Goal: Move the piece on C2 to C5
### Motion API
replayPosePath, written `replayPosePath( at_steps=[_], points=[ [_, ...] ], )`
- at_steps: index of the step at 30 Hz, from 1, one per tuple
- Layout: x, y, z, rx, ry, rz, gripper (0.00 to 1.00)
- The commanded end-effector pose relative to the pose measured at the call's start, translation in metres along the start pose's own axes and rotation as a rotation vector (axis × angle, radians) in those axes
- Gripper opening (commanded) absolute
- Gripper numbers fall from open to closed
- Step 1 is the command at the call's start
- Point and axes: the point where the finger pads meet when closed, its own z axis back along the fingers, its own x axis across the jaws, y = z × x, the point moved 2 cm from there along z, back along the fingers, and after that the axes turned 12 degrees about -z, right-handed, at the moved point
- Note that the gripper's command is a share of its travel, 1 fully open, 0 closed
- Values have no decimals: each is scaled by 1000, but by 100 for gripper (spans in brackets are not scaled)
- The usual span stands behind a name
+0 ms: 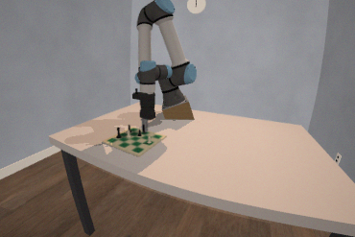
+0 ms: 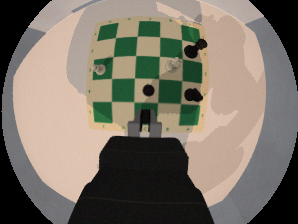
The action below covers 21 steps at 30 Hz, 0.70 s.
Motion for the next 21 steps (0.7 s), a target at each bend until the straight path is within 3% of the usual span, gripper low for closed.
replayPosePath(
  at_steps=[1, 21],
  points=[
    [0, 0, 0, 1, 0, 0, 0],
    [0, 0, -4, 1, 0, 0, 0]
  ],
)
